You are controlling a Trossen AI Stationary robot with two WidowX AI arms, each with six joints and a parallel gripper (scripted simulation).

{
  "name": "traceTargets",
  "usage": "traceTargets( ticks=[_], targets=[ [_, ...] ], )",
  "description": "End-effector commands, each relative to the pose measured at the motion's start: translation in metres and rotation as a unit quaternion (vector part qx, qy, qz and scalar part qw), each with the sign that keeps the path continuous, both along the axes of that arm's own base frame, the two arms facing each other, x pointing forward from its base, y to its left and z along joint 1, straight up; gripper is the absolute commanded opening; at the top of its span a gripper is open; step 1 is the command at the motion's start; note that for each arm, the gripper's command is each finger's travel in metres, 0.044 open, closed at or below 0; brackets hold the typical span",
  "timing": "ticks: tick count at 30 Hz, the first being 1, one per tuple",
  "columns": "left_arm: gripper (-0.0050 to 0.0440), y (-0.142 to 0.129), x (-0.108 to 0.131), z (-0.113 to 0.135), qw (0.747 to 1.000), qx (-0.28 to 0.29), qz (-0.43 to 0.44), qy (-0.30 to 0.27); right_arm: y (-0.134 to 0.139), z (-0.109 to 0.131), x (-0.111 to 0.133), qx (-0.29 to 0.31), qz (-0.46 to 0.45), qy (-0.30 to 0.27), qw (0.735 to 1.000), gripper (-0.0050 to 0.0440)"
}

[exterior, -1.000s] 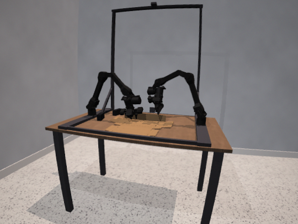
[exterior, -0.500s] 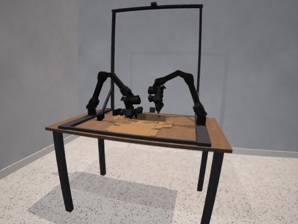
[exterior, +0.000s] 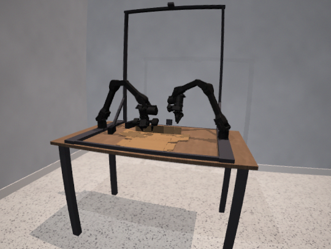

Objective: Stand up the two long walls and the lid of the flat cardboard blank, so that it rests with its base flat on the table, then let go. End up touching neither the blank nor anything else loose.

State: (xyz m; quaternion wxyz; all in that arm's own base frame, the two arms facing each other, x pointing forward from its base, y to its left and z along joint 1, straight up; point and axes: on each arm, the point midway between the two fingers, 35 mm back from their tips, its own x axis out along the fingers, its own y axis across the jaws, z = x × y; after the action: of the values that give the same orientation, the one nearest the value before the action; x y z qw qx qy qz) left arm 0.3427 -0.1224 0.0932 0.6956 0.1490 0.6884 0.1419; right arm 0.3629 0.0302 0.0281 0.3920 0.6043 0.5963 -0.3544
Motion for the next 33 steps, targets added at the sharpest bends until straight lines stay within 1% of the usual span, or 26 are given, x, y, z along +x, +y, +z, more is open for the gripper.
traceTargets(
  ticks=[1, 3, 6, 8, 9, 10, 16, 20, 23, 25, 29, 33],
  targets=[
    [0.0156, -0.001, 0.002, 0.006, 1.000, -0.005, 0.002, -0.008, 0.002, 0.052, 0.023, -0.008, 0.001, -0.022, 1.000, 0.0436],
    [0.0108, -0.001, 0.002, 0.006, 1.000, -0.005, 0.002, -0.008, 0.003, 0.071, 0.026, -0.011, 0.000, -0.022, 1.000, 0.0436],
    [0.0036, -0.001, 0.002, 0.006, 1.000, -0.005, 0.002, -0.008, 0.005, 0.077, 0.012, -0.009, 0.001, 0.013, 1.000, 0.0436],
    [0.0036, -0.001, 0.002, 0.006, 1.000, -0.005, 0.002, -0.008, 0.005, 0.077, 0.012, -0.009, 0.001, 0.013, 1.000, 0.0436],
    [0.0012, -0.001, 0.002, 0.006, 1.000, -0.005, 0.003, -0.008, 0.005, 0.077, 0.012, -0.009, 0.001, 0.014, 1.000, 0.0436],
    [0.0000, -0.001, 0.002, 0.006, 1.000, -0.005, 0.003, -0.008, 0.005, 0.077, 0.012, -0.009, 0.001, 0.014, 1.000, 0.0436],
    [0.0000, -0.001, 0.002, 0.006, 1.000, -0.005, 0.003, -0.008, 0.005, 0.077, 0.012, -0.009, 0.001, 0.014, 1.000, 0.0436],
    [0.0092, 0.003, 0.005, 0.005, 0.999, -0.014, 0.023, -0.017, 0.004, 0.082, 0.004, -0.014, -0.019, 0.018, 1.000, 0.0436],
    [0.0096, 0.012, 0.010, 0.004, 0.997, -0.031, 0.069, -0.033, 0.001, 0.090, -0.009, -0.029, -0.060, 0.029, 0.997, 0.0436],
    [0.0096, 0.012, 0.010, 0.004, 0.997, -0.031, 0.069, -0.033, 0.001, 0.090, -0.009, -0.029, -0.060, 0.029, 0.997, 0.0436],
    [0.0096, 0.033, 0.020, 0.002, 0.981, -0.069, 0.169, -0.067, -0.005, 0.105, -0.039, -0.057, -0.152, 0.049, 0.985, 0.0436],
    [0.0096, 0.060, 0.031, -0.002, 0.943, -0.111, 0.295, -0.105, -0.013, 0.116, -0.081, -0.086, -0.273, 0.071, 0.956, 0.0436]
  ],
)
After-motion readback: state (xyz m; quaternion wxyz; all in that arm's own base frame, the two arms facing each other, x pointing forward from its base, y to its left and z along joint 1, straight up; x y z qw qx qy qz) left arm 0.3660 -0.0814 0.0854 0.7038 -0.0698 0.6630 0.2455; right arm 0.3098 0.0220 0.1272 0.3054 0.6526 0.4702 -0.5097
